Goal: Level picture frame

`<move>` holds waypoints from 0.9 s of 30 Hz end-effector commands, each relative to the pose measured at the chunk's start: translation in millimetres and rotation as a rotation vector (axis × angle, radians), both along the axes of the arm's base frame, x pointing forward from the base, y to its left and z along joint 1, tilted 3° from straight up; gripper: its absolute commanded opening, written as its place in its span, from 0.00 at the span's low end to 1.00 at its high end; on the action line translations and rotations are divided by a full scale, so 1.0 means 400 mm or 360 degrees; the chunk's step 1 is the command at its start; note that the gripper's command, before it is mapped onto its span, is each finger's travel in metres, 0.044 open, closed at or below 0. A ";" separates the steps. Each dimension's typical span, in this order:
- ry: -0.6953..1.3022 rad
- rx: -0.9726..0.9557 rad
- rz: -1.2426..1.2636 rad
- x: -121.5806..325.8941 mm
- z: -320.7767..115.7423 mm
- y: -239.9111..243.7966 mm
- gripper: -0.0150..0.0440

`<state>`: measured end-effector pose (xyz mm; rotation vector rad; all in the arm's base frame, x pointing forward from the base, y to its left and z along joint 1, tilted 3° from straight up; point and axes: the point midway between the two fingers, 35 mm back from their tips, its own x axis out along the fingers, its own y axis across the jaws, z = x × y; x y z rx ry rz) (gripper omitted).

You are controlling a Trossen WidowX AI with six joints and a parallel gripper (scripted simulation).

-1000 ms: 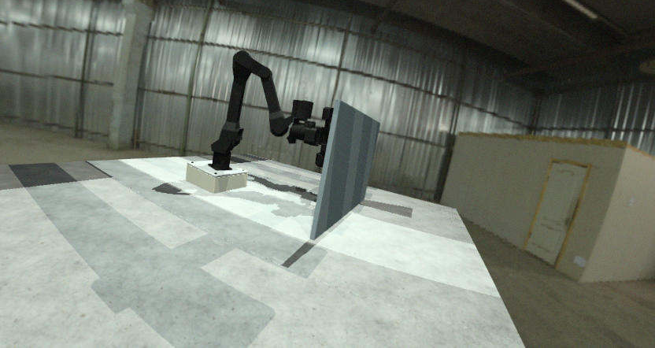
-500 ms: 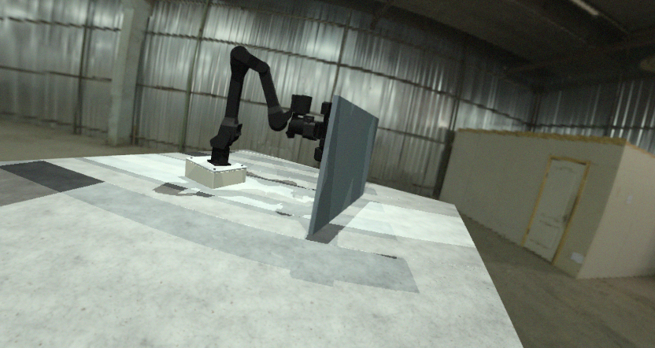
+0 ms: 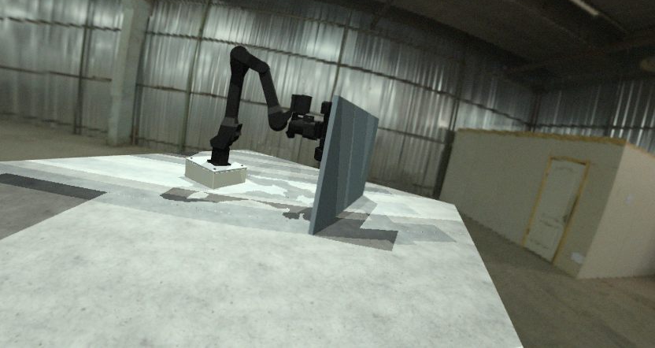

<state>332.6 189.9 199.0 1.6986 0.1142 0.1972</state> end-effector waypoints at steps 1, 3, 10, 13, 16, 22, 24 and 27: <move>-0.0011 0.0017 0.0002 0.000 0.006 0.001 0.25; -0.0011 0.0017 0.0002 0.000 0.005 0.002 0.25; -0.0011 0.0017 0.0002 0.000 0.006 0.003 0.25; -0.0011 0.0017 0.0002 0.000 0.008 0.004 0.25; -0.0011 0.0017 0.0002 -0.001 0.008 0.005 0.25; -0.0011 0.0017 0.0002 -0.001 0.009 0.006 0.25; -0.0011 0.0017 0.0002 -0.001 0.009 0.007 0.25; -0.0011 0.0017 0.0002 -0.001 0.008 0.008 0.25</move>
